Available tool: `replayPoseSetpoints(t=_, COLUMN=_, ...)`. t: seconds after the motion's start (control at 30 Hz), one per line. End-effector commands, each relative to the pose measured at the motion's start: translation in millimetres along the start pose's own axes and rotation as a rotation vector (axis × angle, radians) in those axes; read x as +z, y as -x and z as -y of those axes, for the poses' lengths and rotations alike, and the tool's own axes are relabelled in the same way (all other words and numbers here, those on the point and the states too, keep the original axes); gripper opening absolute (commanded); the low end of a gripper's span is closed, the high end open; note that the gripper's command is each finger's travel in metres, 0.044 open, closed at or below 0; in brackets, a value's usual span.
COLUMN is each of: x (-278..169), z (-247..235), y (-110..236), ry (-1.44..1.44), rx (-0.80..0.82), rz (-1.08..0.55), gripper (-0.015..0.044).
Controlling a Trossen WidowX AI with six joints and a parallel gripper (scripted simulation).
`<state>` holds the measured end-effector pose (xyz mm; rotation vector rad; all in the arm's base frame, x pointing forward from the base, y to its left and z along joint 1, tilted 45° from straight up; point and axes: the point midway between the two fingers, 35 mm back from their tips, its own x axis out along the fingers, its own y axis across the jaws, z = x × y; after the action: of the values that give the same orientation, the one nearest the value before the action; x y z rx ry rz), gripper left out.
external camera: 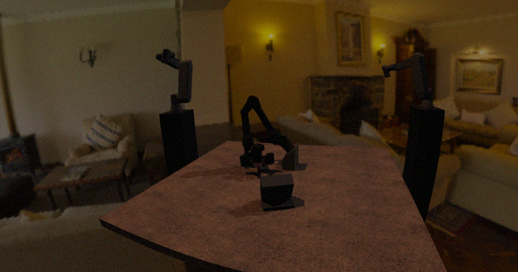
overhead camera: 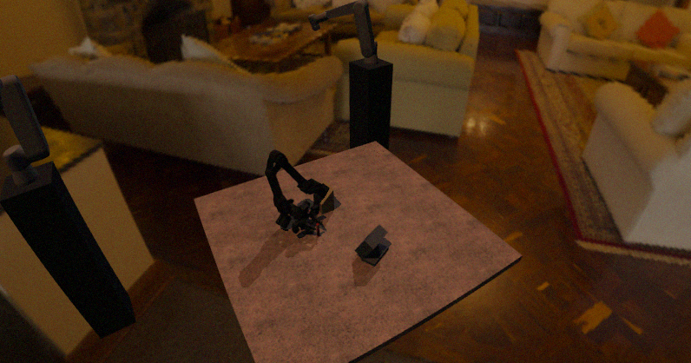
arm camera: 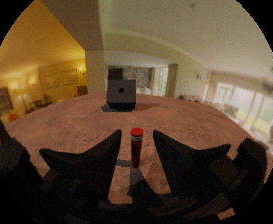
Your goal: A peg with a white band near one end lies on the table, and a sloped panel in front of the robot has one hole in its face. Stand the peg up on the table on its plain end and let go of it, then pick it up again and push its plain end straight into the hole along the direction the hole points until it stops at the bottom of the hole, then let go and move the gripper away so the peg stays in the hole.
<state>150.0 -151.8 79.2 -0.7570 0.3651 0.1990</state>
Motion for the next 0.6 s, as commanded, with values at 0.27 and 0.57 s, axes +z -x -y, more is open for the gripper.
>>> replayPoseSetpoints(t=0.27, x=0, z=0, y=0, ry=0.000, rx=0.000, rz=0.000, gripper=0.0440)
replayPoseSetpoints(t=0.57, x=18, z=7, y=-1, ry=0.005, rx=0.026, rz=-0.010, gripper=0.0440)
